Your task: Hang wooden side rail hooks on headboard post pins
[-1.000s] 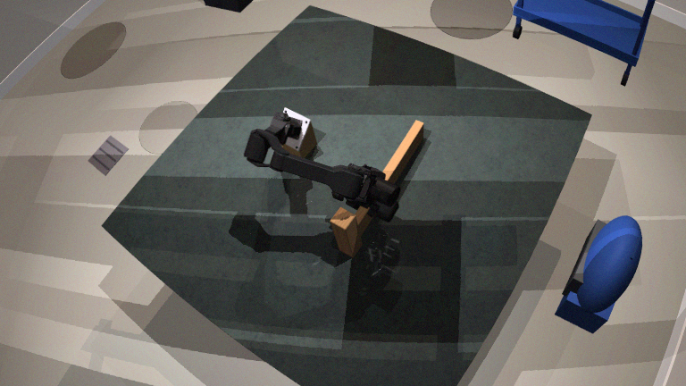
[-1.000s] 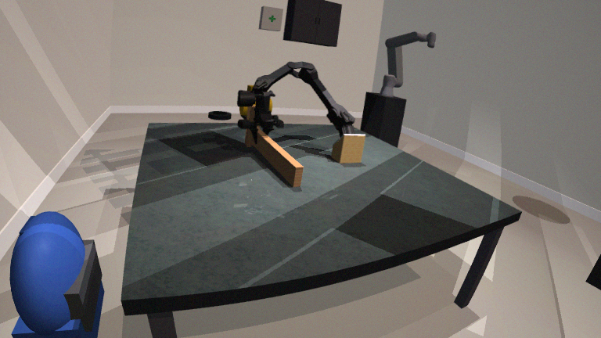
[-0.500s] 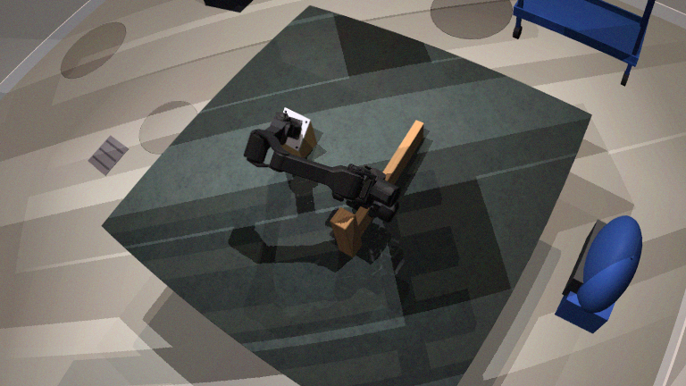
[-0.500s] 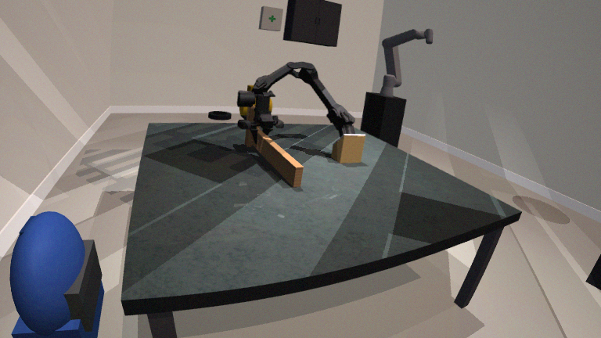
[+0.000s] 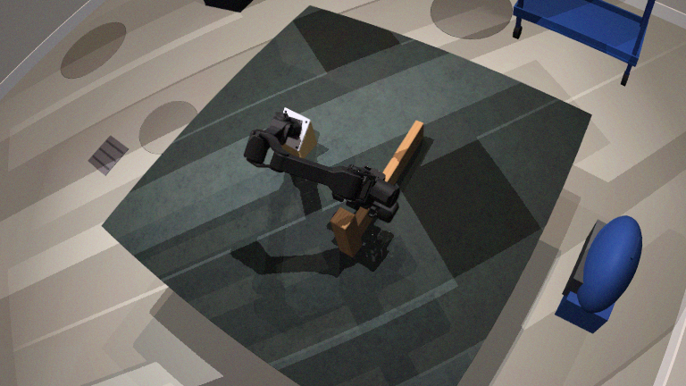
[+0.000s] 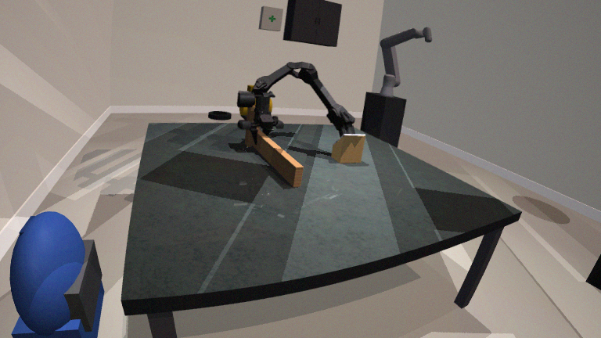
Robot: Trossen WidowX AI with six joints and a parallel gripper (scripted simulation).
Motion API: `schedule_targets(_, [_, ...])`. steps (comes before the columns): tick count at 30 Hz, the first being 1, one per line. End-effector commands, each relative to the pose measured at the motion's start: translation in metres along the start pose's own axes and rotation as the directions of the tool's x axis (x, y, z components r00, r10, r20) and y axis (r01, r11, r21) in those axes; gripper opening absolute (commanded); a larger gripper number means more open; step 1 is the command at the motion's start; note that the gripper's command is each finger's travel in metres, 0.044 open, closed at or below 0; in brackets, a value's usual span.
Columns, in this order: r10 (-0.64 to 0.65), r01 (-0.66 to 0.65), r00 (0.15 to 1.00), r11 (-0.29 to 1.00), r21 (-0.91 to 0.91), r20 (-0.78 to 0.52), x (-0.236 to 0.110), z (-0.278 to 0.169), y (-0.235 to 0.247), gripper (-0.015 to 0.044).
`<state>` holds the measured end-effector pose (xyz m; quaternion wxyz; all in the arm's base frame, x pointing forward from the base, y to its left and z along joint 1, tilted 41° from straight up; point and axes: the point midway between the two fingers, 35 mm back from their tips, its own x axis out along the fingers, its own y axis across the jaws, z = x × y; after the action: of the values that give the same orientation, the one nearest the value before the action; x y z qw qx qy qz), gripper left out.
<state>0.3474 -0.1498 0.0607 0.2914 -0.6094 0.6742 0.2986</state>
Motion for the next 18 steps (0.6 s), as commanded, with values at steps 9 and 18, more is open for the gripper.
schedule_targets(9, [-0.008, 0.008, 1.0, 1.0, 0.004, -0.011, -0.0001, -0.003, -0.0009, 0.0])
schedule_targets(18, [-0.008, 0.008, 1.0, 1.0, 0.004, -0.011, 0.0014, -0.0031, -0.0009, 0.0])
